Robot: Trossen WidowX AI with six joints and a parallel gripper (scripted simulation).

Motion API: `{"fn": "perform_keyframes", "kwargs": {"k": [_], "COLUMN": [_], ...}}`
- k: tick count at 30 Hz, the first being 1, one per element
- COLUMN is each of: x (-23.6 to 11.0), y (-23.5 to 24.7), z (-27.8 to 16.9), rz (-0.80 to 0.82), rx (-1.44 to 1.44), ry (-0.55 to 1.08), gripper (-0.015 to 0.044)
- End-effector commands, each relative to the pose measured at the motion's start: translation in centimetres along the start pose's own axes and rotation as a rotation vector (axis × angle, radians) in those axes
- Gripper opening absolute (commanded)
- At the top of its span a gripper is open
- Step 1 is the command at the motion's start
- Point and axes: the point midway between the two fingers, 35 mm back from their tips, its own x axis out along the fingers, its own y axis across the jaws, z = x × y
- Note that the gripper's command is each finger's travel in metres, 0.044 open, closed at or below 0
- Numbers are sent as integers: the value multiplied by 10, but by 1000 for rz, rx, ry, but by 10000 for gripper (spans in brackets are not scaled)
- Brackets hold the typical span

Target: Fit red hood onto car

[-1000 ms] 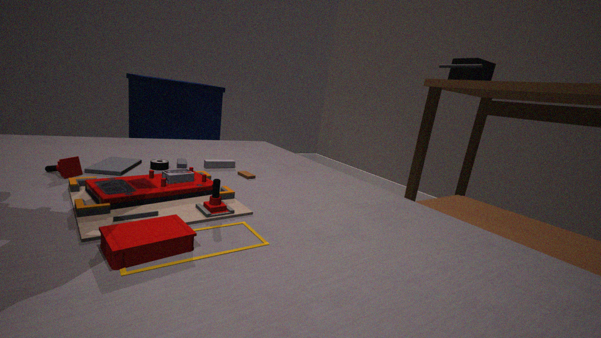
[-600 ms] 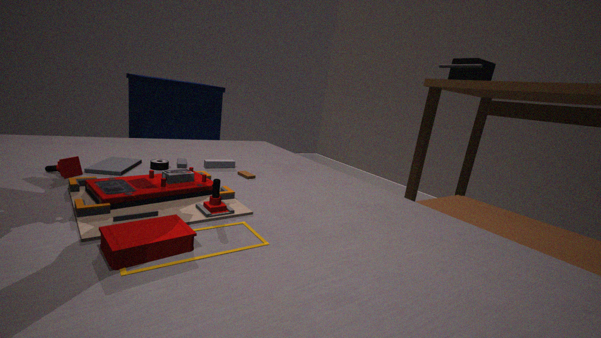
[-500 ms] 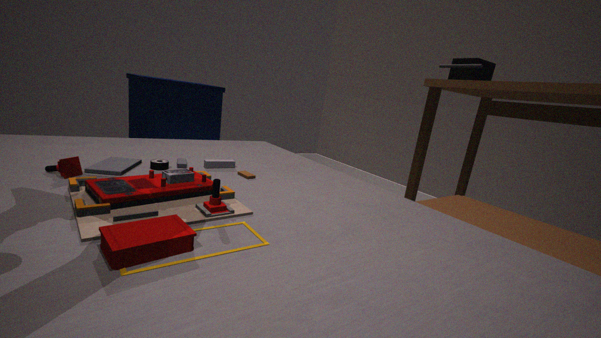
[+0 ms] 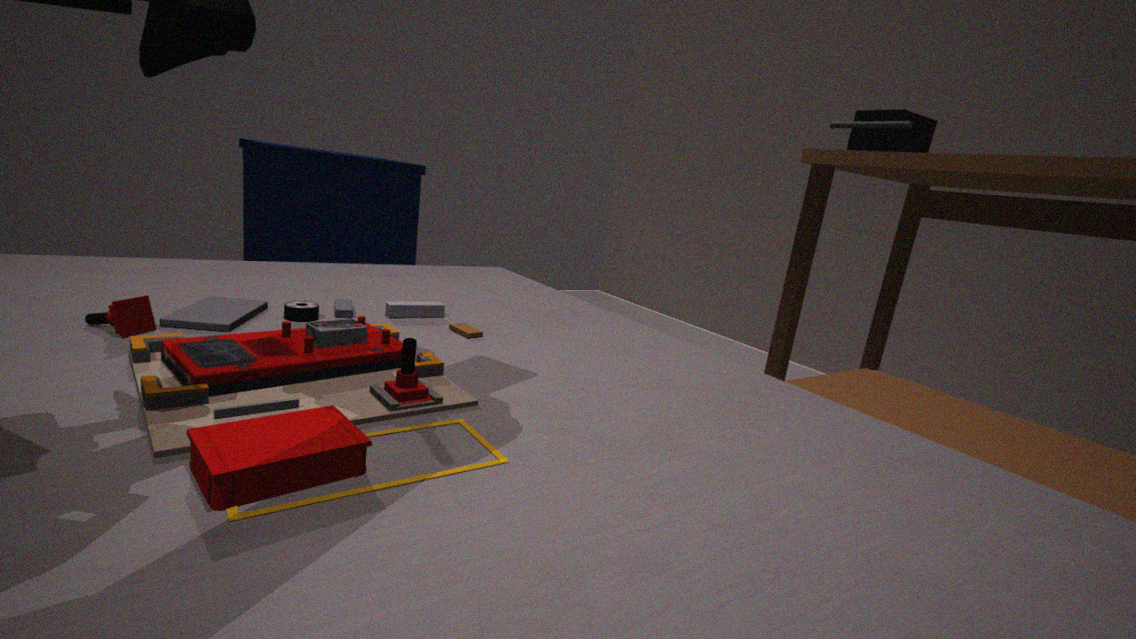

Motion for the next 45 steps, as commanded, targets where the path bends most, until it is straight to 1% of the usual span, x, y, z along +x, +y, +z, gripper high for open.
{"fn": "perform_keyframes", "kwargs": {"k": [1,6,10,14,16,27,45], "x": [6,1,-7,-20,-24,-27,-19], "y": [-33,-46,-52,-54,-54,-53,-52], "z": [-73,-124,-163,-200,-208,-210,-221], "rz": [-121,-277,-452,-656,-707,-711,-710], "rx": [630,1021,1303,1530,1575,1578,1578], "ry": [338,554,716,850,878,880,878], "gripper": [440,440,440,440,440,440,440]}}
